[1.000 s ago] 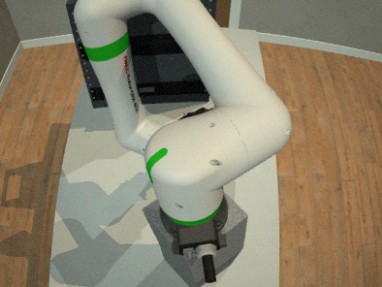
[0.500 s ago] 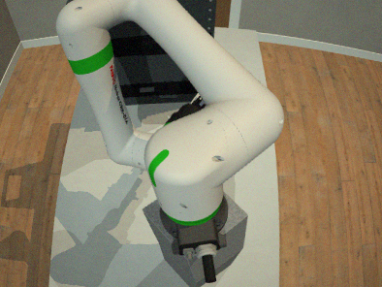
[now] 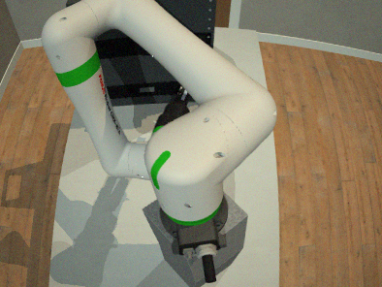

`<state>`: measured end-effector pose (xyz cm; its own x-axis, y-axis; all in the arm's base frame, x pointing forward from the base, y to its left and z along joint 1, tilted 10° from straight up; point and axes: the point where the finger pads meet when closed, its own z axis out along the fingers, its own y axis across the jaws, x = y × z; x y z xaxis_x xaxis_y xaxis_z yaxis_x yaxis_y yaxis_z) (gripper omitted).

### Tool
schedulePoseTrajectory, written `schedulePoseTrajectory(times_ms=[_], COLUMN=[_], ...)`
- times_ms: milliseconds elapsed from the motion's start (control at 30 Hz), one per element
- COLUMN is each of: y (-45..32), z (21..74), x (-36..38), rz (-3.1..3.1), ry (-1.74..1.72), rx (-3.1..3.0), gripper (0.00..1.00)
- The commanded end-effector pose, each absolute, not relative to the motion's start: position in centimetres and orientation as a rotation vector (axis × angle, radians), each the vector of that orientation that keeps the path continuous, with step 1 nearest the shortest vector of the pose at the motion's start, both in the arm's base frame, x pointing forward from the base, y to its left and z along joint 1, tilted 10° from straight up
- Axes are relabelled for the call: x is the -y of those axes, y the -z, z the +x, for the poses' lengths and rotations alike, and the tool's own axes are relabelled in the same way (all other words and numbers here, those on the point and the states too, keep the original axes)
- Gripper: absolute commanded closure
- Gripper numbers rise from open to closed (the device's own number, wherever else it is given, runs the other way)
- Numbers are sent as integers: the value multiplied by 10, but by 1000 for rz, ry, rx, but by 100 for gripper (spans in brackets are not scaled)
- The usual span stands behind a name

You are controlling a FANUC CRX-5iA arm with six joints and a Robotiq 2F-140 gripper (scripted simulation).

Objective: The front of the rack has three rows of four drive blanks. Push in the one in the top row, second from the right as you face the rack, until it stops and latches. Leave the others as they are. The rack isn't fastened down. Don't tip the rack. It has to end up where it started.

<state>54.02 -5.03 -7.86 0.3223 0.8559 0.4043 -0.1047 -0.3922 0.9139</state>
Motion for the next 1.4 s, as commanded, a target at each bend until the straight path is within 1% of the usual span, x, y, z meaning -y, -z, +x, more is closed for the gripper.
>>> schedulePoseTrajectory(times_ms=[0, 467, 1367], y=[74, 42, 17], z=[541, 540, 534], x=[45, -4, -46], rz=[1596, 1399, 1229], ry=[-1247, -1270, -1288], rx=[-716, -878, -986], gripper=[0, 0, 0])
